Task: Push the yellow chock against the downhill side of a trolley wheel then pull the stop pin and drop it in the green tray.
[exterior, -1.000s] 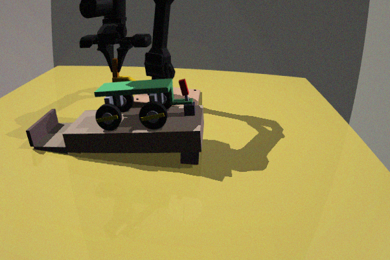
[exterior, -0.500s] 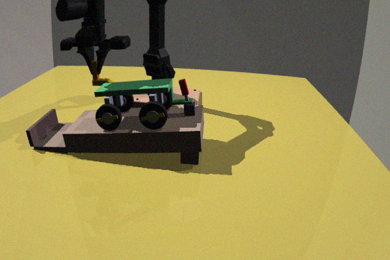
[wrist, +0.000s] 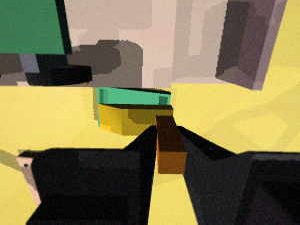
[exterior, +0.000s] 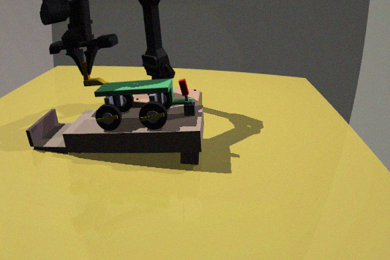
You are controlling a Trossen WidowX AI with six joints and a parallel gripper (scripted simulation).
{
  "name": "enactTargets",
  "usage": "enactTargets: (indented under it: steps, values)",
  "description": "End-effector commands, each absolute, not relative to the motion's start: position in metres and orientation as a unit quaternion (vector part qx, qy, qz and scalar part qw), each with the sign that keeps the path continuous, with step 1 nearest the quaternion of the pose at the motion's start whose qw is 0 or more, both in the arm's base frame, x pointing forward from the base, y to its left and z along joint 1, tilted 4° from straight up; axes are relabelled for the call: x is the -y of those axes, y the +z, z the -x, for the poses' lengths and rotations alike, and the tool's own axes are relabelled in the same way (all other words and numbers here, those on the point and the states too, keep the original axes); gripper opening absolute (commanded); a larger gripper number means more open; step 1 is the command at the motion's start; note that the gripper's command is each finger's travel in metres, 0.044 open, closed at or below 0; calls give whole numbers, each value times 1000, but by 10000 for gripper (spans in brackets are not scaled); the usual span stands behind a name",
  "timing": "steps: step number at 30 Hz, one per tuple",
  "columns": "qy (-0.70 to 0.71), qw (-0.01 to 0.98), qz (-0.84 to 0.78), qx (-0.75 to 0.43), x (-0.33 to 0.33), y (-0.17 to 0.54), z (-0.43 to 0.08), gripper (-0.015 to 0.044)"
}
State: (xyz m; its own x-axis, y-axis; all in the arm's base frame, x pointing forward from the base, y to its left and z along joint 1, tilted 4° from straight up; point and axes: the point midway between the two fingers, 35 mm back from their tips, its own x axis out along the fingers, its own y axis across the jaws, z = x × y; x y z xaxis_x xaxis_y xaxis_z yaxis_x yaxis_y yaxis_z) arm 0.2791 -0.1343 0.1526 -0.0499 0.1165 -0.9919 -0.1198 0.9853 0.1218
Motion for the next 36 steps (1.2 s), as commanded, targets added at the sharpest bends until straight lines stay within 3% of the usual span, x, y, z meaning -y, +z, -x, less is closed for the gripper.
enactTargets:
  steps: [1,12,36]
  values:
    - [93,692,-3,-716,134,154,-284,0]
    - [93,693,-3,-715,133,148,-310,0]
    - [93,693,-3,-715,128,101,-309,0]
